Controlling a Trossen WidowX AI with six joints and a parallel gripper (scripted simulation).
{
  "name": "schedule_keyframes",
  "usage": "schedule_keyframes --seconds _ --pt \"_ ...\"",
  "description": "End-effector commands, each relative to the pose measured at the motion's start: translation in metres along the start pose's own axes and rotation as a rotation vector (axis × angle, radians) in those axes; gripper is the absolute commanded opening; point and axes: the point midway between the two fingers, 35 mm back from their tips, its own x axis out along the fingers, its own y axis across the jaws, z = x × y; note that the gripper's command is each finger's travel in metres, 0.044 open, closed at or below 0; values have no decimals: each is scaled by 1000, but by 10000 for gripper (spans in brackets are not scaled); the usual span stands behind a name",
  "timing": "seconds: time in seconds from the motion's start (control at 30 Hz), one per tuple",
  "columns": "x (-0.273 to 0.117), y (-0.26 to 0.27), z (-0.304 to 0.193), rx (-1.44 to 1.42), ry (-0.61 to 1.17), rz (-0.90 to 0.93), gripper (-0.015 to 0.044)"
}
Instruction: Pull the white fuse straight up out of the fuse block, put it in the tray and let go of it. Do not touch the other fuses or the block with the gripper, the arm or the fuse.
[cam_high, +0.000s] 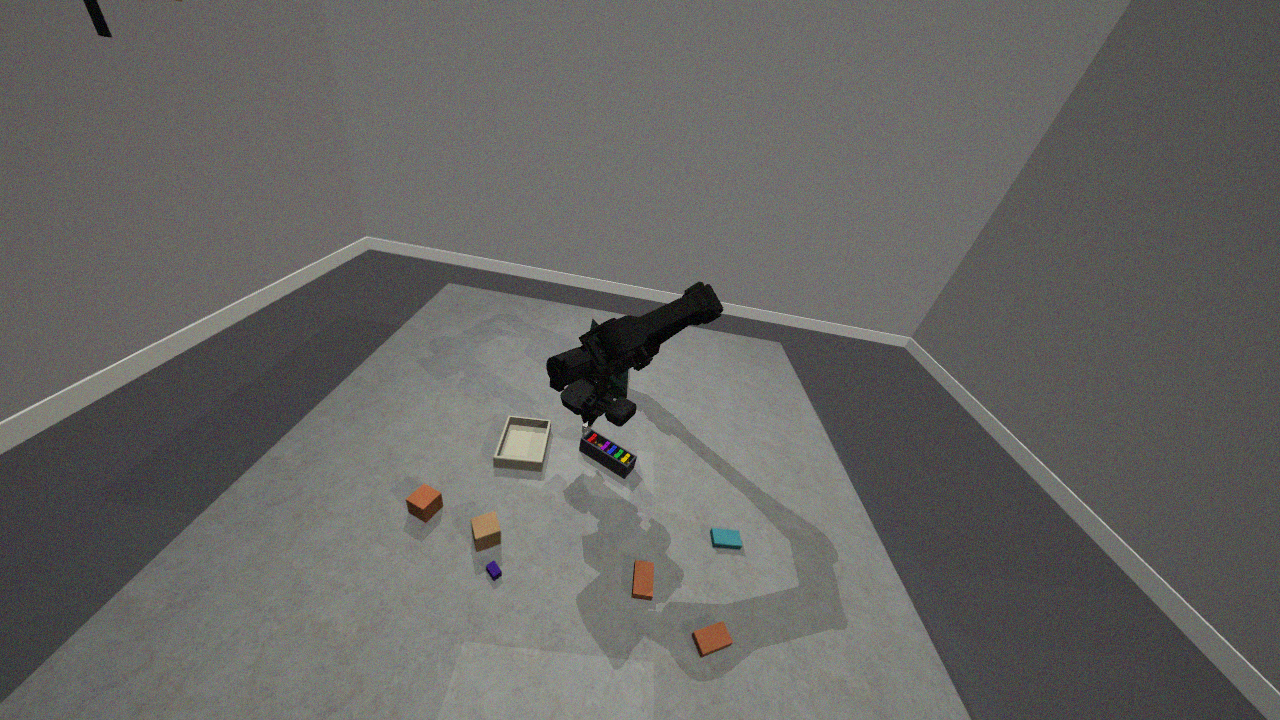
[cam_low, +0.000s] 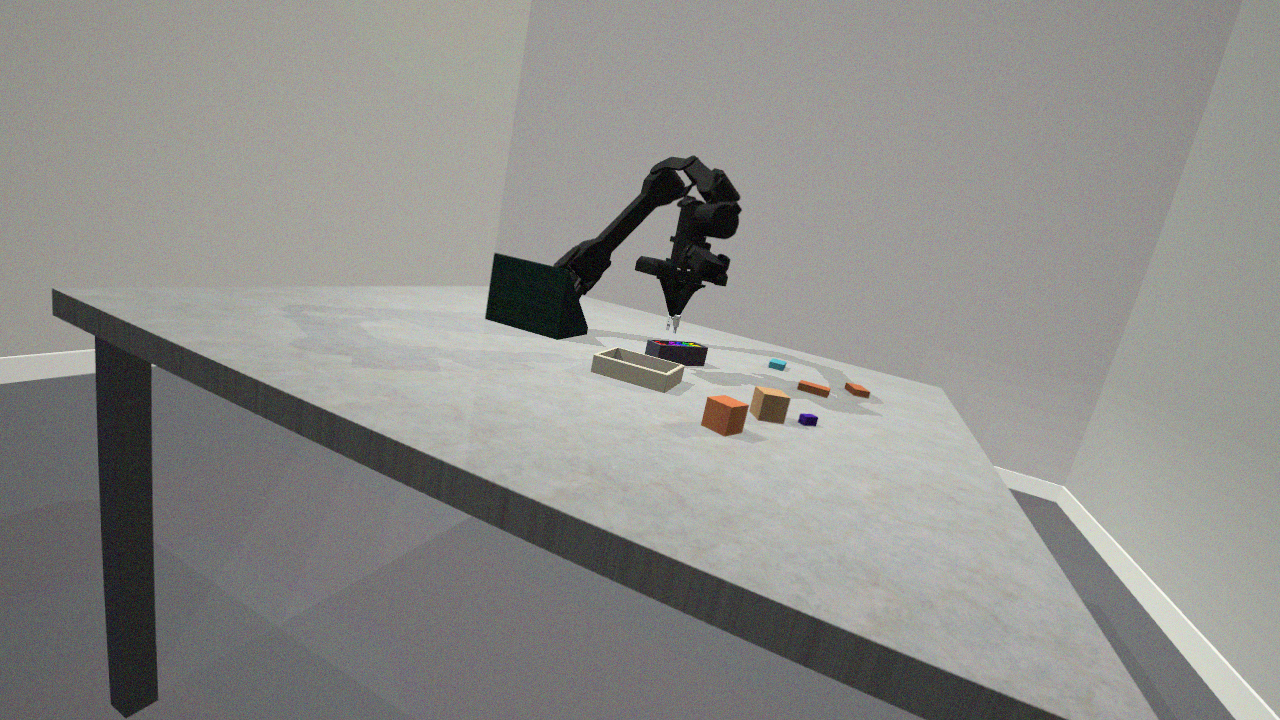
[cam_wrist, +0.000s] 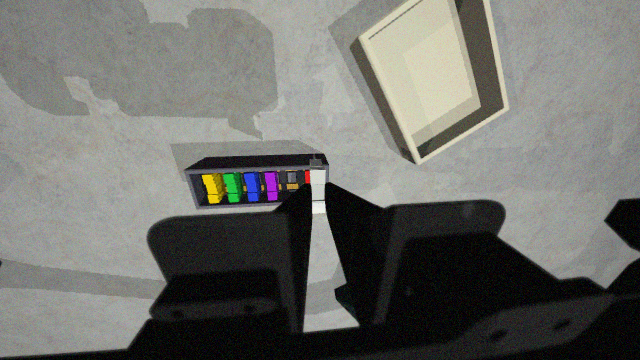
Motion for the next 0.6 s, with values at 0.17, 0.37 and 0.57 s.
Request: schedule_keyframes --seconds 0.17,0.37,0.57 --pt "-4 -38 30 -1 -5 -9 0" --pt "-4 -65 47 -1 -6 -10 0" --pt "-2 -94 62 -3 -6 -9 0"
